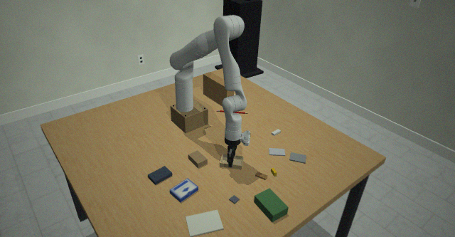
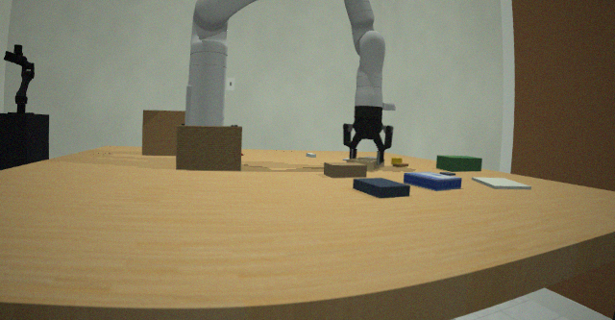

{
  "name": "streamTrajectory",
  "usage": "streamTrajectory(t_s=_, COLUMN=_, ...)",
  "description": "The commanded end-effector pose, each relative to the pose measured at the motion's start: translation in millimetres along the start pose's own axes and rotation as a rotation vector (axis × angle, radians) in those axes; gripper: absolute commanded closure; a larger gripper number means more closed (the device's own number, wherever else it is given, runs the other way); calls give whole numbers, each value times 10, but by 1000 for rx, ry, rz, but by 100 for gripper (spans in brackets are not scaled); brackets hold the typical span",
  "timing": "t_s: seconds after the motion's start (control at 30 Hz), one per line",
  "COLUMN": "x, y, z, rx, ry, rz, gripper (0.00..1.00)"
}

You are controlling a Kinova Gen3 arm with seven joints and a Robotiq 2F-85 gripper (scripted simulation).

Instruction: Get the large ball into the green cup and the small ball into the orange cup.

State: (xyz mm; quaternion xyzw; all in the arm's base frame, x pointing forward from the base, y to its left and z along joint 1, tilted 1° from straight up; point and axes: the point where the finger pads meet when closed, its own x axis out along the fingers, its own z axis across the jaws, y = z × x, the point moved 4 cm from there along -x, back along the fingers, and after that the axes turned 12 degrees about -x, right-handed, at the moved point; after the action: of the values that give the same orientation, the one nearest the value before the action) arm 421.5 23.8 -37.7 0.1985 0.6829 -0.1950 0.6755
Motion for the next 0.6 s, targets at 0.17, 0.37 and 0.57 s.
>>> streamTrajectory(t_s=0.17, x=27, y=-5, z=0, rx=1, ry=1, rz=-1, gripper=26)
streamTrajectory(t_s=0.37, x=30, y=-5, z=0, rx=1, ry=1, rz=-1, gripper=26)
streamTrajectory(t_s=0.57, x=30, y=-5, z=0, rx=1, ry=1, rz=-1, gripper=26)
